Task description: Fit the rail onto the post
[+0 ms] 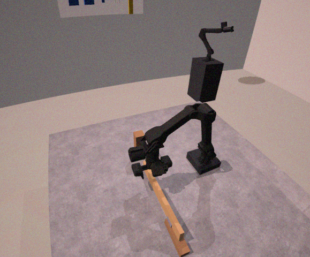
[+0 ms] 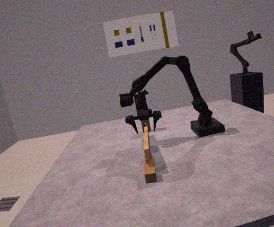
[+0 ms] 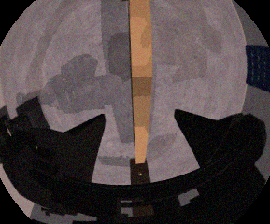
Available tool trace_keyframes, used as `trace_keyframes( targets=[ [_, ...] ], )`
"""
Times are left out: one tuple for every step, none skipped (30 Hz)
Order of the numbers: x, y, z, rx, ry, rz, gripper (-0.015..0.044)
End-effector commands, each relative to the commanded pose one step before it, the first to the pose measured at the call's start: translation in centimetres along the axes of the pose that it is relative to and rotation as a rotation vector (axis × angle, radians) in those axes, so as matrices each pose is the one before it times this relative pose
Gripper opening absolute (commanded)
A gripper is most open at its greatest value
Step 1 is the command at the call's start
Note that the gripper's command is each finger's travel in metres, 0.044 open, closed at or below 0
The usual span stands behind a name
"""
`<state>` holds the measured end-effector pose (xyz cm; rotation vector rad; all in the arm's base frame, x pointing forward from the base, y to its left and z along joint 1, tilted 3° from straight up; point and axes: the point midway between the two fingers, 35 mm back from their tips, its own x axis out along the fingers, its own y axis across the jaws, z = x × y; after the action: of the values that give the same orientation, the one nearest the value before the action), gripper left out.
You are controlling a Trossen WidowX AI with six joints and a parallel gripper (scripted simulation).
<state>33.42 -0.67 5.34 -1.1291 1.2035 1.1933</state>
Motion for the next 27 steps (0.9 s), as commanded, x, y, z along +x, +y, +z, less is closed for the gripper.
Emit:
trace_keyframes(
  targets=[
    [0.584,-0.033,-0.074,-0.0027,0.00522,-0.00071,0.0440],
    [0.166,-0.005,-0.001,0.0000,-0.00001,0.00000,0.0440],
    [0.166,-0.004,-0.001,0.0000,-0.00001,0.00000,0.0440],
    [0.166,-0.003,-0.001,0.0000,-0.00001,0.00000,0.0440],
    [0.166,-0.002,-0.001,0.0000,-0.00001,0.00001,0.0440],
    [0.166,-0.001,-0.001,0.0000,-0.00001,0.00001,0.0440],
    [0.165,0.000,-0.001,0.0000,-0.00001,0.00001,0.0440],
    [0.165,0.001,-0.001,0.0000,-0.00001,0.00001,0.0440],
    [0.165,0.002,-0.001,0.0000,-0.00001,0.00001,0.0440],
    [0.165,0.003,-0.001,0.0000,-0.00001,0.00001,0.0440],
    [0.165,0.004,-0.001,0.0000,-0.00001,0.00001,0.0440],
    [0.164,0.005,-0.001,0.0000,-0.00001,0.00001,0.0440],
    [0.164,0.006,-0.001,0.0000,-0.00001,0.00001,0.0440],
    [0.164,0.007,-0.001,0.0000,-0.00001,0.00001,0.0440],
    [0.164,0.008,-0.001,0.0000,-0.00001,0.00001,0.0440],
    [0.163,0.009,-0.001,0.0000,-0.00001,0.00002,0.0440],
    [0.163,0.010,-0.001,0.0000,-0.00001,0.00002,0.0440],
    [0.163,0.011,-0.001,0.0000,-0.00001,0.00002,0.0440],
    [0.163,0.012,-0.001,0.0000,-0.00001,0.00002,0.0440],
    [0.163,0.013,-0.001,0.0000,-0.00001,0.00002,0.0440],
    [0.163,0.014,-0.001,0.0000,-0.00001,0.00002,0.0440],
    [0.132,0.012,-0.001,0.0000,0.00000,0.00002,0.0440],
    [0.079,0.007,-0.001,0.0000,0.00000,0.00001,0.0440],
    [0.026,0.003,0.000,0.0000,0.00000,0.00000,0.0440],
    [0.000,0.000,0.000,0.0000,0.00000,0.00000,0.0414],
    [0.000,0.000,0.000,0.0000,0.00000,0.00000,0.0387],
    [0.000,0.000,0.000,0.0000,0.00000,0.00000,0.0361]
  ],
)
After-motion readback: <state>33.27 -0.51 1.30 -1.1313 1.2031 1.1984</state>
